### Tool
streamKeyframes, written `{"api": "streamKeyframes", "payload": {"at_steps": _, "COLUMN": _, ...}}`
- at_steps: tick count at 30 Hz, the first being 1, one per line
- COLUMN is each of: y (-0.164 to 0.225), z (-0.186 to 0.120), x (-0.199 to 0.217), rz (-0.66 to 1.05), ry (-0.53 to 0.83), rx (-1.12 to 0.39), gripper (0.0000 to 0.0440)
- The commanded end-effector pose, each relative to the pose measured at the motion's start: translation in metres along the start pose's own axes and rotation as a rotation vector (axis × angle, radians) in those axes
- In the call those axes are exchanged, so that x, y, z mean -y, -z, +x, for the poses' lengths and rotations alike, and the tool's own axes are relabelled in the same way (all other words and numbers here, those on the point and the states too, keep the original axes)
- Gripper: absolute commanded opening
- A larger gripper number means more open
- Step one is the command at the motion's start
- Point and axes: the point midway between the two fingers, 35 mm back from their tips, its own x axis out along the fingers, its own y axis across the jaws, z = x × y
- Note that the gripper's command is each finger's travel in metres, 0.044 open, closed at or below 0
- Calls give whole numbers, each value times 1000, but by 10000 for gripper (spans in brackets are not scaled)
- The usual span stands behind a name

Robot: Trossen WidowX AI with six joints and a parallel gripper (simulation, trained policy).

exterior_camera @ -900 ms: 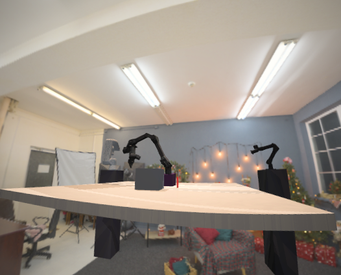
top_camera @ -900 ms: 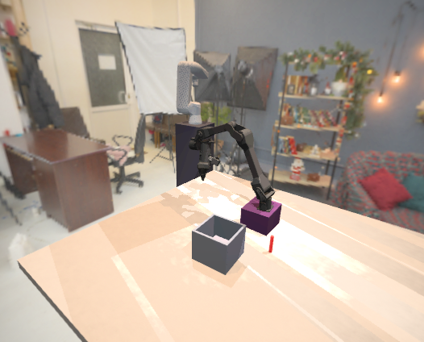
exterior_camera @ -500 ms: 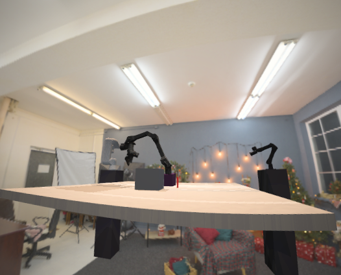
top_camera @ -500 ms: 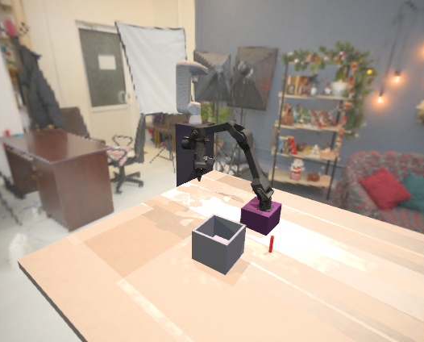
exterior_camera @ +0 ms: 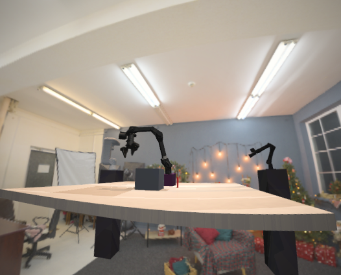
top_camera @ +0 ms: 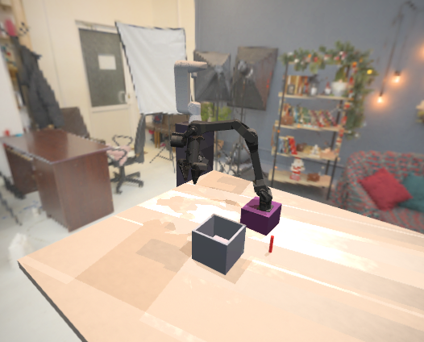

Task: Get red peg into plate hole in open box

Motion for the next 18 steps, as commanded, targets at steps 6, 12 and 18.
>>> {"api": "streamKeyframes", "payload": {"at_steps": 6, "y": 35, "z": -6, "x": 98, "rz": -298, "ry": 36, "rx": -49, "gripper": 409}}
{"api": "streamKeyframes", "payload": {"at_steps": 12, "y": 40, "z": -9, "x": 162, "rz": -488, "ry": 81, "rx": -79, "gripper": 406}}
{"api": "streamKeyframes", "payload": {"at_steps": 18, "y": 31, "z": -10, "x": 222, "rz": -670, "ry": 133, "rx": -104, "gripper": 405}}
